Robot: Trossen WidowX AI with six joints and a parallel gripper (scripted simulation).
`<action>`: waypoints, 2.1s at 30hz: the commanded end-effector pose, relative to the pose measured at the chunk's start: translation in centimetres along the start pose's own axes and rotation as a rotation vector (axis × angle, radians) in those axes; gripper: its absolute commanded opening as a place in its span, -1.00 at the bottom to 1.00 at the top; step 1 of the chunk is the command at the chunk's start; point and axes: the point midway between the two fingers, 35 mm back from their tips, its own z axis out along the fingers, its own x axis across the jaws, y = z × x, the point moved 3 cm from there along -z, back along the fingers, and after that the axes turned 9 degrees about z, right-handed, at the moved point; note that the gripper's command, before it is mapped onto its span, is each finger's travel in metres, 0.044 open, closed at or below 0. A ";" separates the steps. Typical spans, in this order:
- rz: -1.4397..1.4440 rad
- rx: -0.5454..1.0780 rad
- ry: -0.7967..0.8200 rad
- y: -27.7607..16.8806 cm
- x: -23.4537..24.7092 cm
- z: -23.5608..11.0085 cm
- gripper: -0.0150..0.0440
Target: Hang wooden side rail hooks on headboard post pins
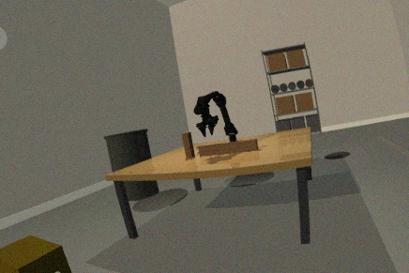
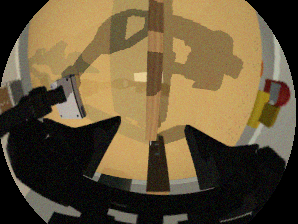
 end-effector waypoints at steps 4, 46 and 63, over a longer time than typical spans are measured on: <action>-0.080 -0.033 0.021 0.2 0.0 -0.4 1.00; -0.080 -0.033 0.021 0.5 0.0 8.7 1.00; -0.080 -0.033 0.021 0.6 0.3 11.3 1.00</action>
